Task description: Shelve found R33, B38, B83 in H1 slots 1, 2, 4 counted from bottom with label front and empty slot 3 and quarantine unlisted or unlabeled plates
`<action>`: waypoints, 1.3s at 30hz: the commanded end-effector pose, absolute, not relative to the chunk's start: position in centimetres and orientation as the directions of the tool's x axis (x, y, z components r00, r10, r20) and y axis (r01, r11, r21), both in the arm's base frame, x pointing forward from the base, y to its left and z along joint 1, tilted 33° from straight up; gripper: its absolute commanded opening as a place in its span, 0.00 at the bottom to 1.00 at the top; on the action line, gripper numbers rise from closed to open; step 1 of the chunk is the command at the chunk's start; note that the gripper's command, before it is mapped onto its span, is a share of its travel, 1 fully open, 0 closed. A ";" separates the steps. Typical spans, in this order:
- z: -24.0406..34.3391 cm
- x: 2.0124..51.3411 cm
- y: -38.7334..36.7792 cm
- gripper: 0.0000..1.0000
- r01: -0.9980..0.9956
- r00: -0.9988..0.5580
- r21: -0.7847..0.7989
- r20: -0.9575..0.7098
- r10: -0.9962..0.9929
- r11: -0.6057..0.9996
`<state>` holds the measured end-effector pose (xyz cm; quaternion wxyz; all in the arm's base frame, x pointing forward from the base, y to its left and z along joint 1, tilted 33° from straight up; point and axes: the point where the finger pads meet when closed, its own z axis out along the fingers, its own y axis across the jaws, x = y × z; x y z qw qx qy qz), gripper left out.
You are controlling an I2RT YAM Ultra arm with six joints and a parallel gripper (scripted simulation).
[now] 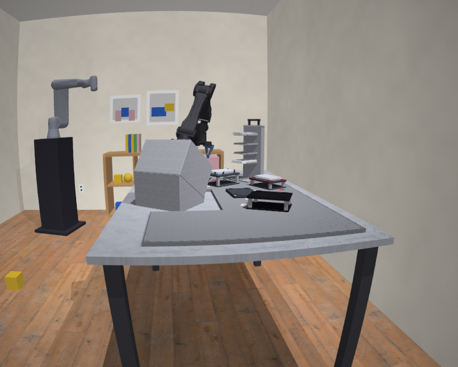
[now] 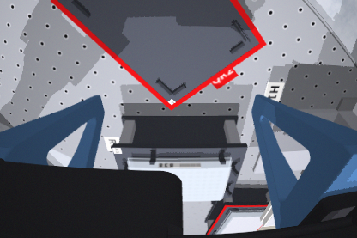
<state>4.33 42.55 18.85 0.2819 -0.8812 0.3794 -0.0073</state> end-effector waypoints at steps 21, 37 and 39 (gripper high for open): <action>22.9 3.3 41.4 1.00 -0.659 0.719 -0.530 -0.235 -0.654 -0.535; 23.3 3.2 41.1 1.00 -0.660 0.717 -0.531 -0.235 -0.656 -0.532; 23.6 3.2 41.0 1.00 -0.660 0.717 -0.531 -0.234 -0.656 -0.532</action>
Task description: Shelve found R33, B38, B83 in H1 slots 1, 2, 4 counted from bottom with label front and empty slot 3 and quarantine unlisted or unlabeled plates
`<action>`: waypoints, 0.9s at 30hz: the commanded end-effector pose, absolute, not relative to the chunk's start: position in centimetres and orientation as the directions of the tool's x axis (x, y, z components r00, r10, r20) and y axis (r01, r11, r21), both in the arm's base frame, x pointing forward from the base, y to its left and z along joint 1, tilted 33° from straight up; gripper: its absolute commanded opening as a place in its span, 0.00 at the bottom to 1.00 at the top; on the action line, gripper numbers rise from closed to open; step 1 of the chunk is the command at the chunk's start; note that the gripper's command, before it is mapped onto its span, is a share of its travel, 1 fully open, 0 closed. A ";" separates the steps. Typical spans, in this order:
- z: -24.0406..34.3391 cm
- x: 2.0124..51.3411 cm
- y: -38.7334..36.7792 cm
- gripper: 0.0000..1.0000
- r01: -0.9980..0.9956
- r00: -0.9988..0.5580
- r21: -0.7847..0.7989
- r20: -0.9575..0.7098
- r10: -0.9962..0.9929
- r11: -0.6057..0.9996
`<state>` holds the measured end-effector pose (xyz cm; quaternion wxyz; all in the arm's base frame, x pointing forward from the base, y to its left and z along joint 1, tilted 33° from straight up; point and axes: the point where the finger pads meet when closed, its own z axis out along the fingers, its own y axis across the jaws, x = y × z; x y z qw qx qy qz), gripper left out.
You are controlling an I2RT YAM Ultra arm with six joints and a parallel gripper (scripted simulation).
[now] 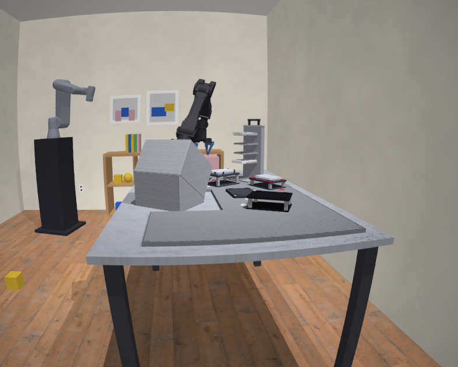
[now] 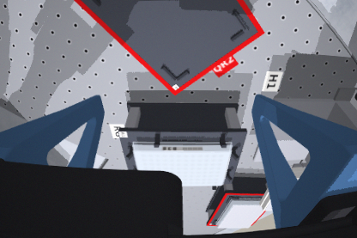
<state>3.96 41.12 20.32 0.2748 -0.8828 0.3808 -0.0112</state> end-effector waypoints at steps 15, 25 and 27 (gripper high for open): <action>26.6 2.4 38.9 1.00 -0.661 0.717 -0.530 -0.235 -0.656 -0.532; 28.3 1.9 37.8 1.00 -0.661 0.717 -0.529 -0.236 -0.656 -0.532; 28.8 1.8 37.5 1.00 -0.661 0.717 -0.529 -0.236 -0.656 -0.532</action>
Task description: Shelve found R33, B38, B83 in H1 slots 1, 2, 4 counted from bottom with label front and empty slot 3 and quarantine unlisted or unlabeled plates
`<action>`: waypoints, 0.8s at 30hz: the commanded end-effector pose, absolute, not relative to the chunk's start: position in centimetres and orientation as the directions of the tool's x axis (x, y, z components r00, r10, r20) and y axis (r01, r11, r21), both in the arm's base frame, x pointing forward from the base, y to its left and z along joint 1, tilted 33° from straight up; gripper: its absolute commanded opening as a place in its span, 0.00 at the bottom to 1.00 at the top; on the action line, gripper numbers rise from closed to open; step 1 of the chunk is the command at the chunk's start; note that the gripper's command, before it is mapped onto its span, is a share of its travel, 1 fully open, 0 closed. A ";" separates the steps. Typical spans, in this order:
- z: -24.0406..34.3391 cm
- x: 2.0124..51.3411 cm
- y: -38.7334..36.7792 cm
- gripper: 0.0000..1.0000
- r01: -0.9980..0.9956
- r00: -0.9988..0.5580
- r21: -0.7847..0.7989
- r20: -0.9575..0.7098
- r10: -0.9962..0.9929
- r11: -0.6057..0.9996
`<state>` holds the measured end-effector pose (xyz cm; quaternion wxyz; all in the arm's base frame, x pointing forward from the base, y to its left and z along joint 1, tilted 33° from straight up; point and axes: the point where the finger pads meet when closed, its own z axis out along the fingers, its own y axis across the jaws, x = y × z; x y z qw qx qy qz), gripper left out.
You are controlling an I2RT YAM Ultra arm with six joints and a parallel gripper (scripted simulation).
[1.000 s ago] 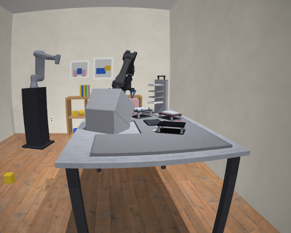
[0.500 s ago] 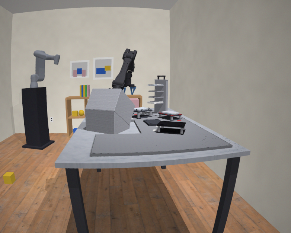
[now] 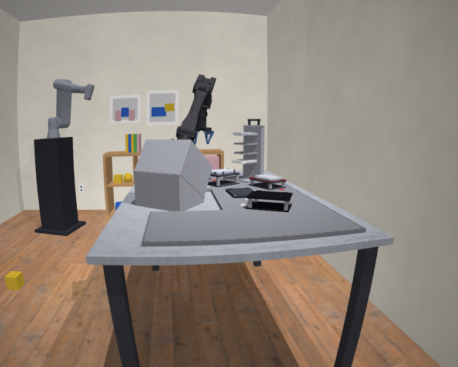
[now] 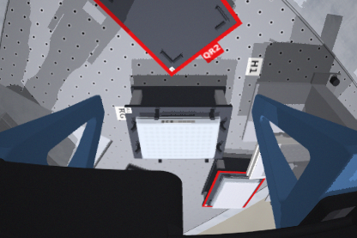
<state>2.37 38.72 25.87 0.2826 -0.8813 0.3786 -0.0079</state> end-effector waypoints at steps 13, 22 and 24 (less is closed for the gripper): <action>28.5 2.4 35.7 1.00 -0.705 0.674 -0.491 -0.235 -0.701 -0.513; 28.2 4.5 34.2 1.00 -0.829 0.512 -0.440 -0.353 -0.783 -0.344; 28.1 4.7 34.0 1.00 -0.841 0.492 -0.432 -0.363 -0.791 -0.325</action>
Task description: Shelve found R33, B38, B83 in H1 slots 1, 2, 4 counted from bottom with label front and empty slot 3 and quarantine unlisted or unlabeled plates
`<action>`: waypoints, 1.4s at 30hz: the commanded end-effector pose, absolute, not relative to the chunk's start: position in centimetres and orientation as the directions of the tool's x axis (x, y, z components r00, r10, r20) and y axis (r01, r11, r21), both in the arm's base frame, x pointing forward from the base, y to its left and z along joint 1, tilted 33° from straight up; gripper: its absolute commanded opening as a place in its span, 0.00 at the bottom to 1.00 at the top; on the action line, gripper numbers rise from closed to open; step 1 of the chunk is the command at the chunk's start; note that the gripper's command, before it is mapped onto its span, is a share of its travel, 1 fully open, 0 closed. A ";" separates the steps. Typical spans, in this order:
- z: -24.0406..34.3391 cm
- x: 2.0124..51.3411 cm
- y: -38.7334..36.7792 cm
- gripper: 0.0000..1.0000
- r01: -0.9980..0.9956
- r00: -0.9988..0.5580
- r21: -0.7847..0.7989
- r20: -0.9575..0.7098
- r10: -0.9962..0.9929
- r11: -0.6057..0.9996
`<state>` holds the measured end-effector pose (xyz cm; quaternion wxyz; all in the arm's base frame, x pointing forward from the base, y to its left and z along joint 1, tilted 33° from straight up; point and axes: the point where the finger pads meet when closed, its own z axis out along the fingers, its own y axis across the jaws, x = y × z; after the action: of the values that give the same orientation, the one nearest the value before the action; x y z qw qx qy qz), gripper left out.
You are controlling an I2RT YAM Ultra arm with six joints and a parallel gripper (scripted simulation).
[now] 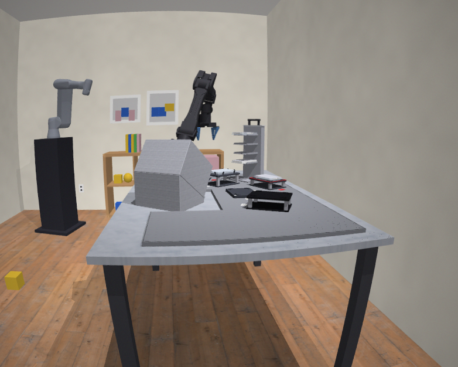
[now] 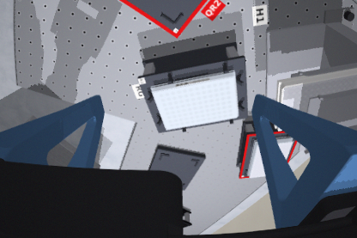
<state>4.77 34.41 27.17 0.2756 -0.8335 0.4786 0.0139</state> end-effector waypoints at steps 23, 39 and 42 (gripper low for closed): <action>26.6 9.4 29.5 1.00 -0.971 0.064 -0.228 -0.518 -0.853 0.066; 25.6 12.7 26.5 1.00 -0.940 -0.249 -0.054 -0.564 -0.787 0.336; 25.4 13.4 25.8 1.00 -0.920 -0.314 -0.015 -0.566 -0.762 0.391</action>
<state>13.31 26.33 24.67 0.2429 -0.5593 0.7817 0.1308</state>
